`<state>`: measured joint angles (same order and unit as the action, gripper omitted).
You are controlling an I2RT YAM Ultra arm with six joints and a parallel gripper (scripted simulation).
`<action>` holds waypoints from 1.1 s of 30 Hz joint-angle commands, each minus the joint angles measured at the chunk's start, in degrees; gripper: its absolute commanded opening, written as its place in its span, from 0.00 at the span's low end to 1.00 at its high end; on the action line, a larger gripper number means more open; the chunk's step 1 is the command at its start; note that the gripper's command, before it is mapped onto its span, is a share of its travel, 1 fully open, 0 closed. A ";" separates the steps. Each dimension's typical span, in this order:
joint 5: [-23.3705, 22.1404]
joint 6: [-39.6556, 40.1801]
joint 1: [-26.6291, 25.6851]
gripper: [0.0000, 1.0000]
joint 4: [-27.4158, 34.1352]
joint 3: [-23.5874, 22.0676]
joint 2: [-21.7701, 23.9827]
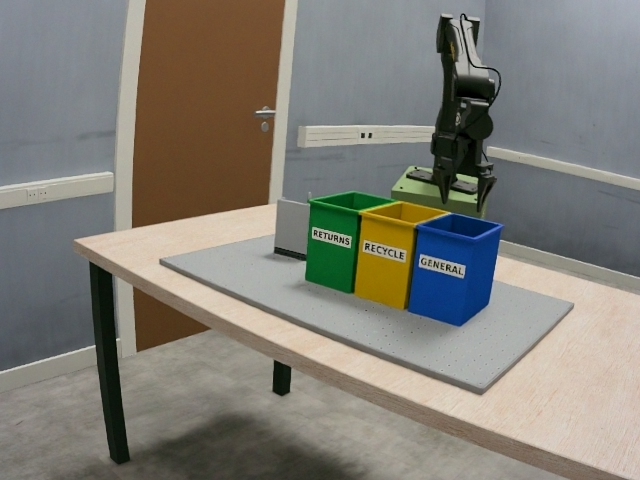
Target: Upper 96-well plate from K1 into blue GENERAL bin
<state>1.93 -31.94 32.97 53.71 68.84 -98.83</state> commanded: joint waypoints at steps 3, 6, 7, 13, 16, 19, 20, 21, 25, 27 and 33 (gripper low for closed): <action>-0.08 2.49 -2.28 0.82 -1.23 -2.23 4.14; -0.53 3.90 -3.71 0.82 -1.57 -3.86 5.46; -0.60 4.39 -4.20 0.82 -1.67 -4.39 5.90; -1.02 7.49 -7.35 0.82 -2.20 -7.41 8.44; -1.17 8.58 -8.46 0.82 -2.35 -8.35 9.25; -1.39 9.80 -9.67 0.82 -2.49 -9.27 10.08; -1.46 10.35 -10.23 0.82 -2.57 -9.71 10.45; -1.53 10.91 -10.80 0.82 -2.63 -10.15 10.81; -1.85 13.27 -13.20 0.82 -2.84 -11.80 12.26; -2.03 14.52 -14.47 0.82 -2.92 -12.57 12.95; -2.49 17.78 -17.78 0.82 -3.08 -14.34 14.56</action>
<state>0.10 -16.82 16.38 51.77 55.09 -86.89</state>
